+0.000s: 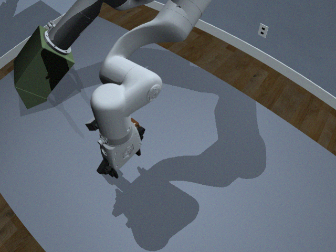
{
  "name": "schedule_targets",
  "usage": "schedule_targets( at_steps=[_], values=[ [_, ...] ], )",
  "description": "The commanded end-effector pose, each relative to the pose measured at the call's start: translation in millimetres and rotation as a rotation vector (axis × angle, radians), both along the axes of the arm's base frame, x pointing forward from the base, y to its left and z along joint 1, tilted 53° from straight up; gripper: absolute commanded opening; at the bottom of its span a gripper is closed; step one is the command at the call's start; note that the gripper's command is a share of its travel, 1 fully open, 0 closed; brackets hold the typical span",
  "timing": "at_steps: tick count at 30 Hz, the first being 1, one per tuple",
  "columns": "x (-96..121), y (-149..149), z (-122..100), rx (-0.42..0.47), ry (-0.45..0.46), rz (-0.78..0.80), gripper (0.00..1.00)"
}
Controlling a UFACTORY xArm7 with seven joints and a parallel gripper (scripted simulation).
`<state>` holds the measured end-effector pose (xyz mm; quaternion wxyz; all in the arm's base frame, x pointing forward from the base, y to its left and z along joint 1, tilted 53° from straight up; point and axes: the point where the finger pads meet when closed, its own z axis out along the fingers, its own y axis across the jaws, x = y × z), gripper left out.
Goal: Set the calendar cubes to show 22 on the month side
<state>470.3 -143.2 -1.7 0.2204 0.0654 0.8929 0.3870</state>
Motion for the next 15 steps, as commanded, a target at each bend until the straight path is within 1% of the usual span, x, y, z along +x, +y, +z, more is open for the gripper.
schedule_targets(
  at_steps=[1, 15],
  values=[
    [-5.8, -10.0, 8.3, -0.002, -0.001, -0.002, 1.0],
    [-7.5, -12.6, 10.6, -0.002, -0.001, -0.002, 1.0]
  ],
)
